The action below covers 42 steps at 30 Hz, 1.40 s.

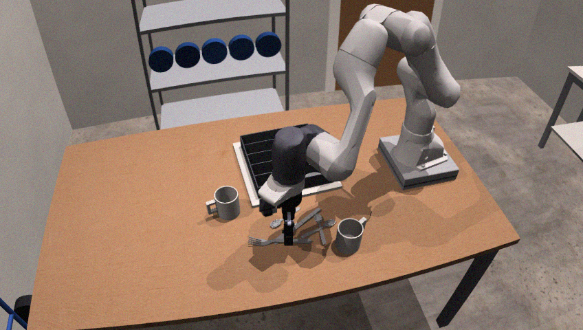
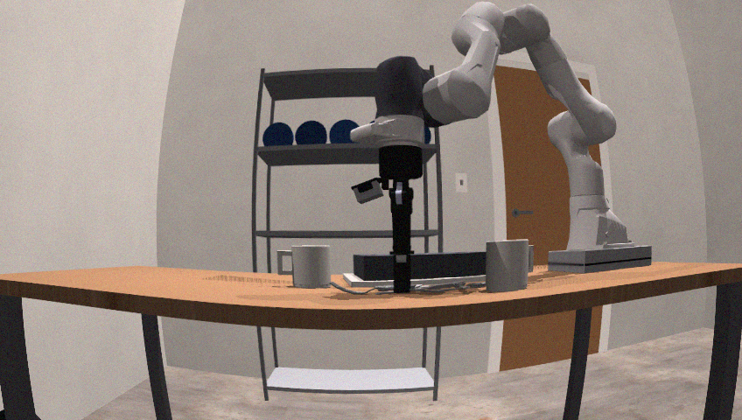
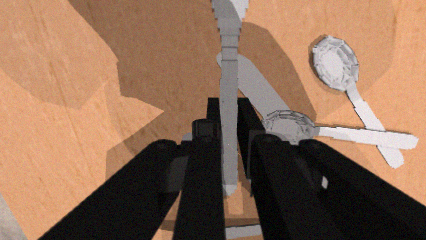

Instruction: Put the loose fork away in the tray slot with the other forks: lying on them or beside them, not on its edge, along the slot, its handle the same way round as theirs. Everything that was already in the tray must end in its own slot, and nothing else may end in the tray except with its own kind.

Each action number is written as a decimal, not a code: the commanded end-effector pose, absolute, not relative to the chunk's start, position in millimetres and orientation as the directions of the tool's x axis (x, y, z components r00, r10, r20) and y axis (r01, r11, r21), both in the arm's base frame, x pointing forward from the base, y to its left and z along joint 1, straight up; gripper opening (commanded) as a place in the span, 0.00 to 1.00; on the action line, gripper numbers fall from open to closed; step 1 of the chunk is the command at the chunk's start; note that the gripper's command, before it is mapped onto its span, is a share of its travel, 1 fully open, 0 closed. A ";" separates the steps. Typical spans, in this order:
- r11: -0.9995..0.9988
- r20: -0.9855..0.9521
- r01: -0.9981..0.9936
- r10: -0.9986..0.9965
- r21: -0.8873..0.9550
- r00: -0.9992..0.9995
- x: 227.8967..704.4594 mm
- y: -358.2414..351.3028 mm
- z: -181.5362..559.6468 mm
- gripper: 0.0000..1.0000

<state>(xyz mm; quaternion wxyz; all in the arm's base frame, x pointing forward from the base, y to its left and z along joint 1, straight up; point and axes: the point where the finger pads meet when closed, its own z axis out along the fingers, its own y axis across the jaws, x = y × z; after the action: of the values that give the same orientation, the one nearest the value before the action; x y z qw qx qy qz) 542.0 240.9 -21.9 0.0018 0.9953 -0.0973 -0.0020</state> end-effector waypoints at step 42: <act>-0.980 -0.004 -0.197 -0.197 0.005 0.980 542.3 241.0 29.3 0.14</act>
<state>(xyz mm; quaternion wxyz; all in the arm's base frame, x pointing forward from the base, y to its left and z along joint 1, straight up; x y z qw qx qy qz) 547.0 242.9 24.5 -0.0008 0.9950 -0.0998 0.0049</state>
